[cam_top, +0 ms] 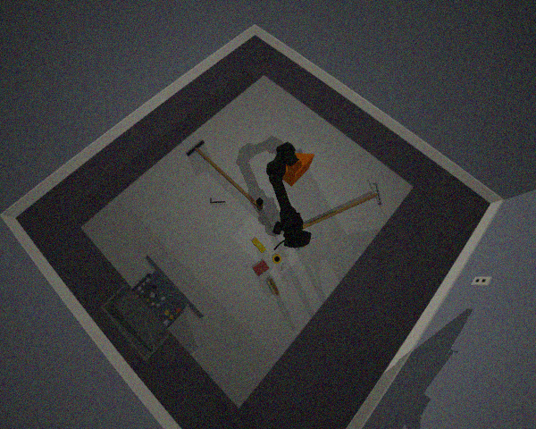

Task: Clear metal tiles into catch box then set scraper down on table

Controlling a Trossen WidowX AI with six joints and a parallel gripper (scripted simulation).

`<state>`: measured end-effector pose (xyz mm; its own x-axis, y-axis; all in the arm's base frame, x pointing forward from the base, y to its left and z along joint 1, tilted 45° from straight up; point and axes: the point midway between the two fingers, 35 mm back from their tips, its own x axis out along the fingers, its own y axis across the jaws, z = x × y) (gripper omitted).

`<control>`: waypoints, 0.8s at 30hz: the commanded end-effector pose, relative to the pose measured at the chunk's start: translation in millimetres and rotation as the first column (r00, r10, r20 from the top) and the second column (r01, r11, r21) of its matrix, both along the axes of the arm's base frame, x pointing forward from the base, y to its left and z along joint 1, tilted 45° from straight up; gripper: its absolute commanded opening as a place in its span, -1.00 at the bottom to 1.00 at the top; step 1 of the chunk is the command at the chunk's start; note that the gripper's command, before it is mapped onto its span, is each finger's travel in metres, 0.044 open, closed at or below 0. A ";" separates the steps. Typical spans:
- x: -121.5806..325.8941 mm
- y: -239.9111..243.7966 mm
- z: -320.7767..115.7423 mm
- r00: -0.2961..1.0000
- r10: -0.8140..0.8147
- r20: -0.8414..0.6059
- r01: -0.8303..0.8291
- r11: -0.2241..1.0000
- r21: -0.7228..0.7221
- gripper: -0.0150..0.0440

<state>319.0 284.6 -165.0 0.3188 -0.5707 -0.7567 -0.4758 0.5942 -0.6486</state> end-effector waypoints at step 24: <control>-19.7 22.6 -35.4 1.000 0.005 -0.016 -0.005 1.000 0.000 -0.49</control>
